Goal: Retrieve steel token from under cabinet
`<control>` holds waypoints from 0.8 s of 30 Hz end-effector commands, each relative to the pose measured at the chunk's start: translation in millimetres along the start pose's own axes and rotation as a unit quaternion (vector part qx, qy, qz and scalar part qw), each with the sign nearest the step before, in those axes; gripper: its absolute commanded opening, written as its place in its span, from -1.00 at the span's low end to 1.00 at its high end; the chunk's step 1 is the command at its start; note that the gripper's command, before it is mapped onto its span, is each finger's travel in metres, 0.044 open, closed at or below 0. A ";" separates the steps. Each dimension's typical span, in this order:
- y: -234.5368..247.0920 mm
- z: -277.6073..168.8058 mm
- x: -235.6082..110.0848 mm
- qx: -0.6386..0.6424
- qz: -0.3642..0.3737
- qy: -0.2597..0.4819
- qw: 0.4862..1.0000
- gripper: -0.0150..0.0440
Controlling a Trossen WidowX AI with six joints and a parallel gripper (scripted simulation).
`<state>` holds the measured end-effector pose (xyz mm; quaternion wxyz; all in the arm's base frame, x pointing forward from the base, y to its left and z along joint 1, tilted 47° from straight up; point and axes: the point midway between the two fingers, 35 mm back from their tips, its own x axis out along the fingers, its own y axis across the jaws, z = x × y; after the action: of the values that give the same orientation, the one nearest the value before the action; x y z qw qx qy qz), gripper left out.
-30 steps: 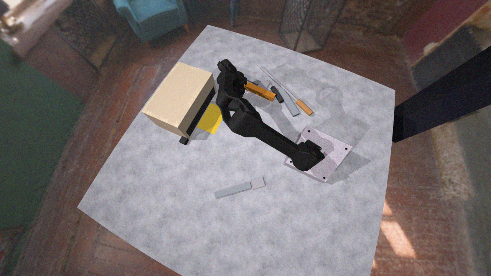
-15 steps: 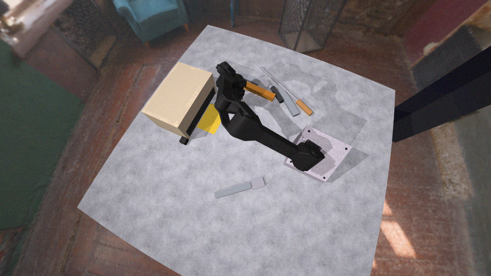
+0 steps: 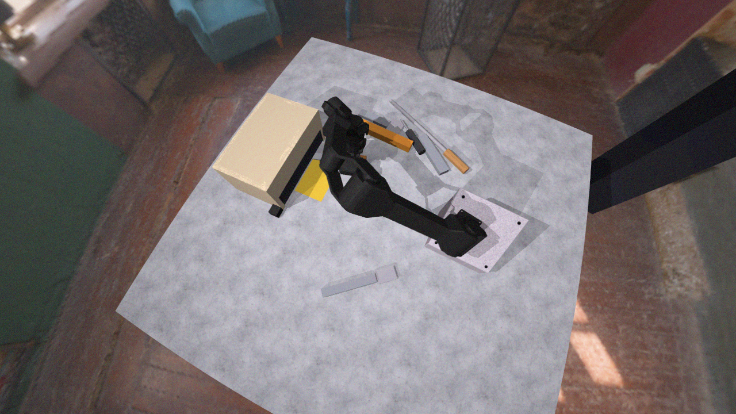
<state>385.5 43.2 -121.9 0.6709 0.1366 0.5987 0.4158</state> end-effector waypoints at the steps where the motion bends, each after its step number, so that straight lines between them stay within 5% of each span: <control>1: 8.4 0.5 1.1 -0.003 0.002 0.001 1.000 -0.49; 24: 21.2 -0.3 1.3 -0.002 0.003 0.001 1.000 -0.49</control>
<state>378.8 54.6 -109.7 0.6706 0.1363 0.5982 0.4171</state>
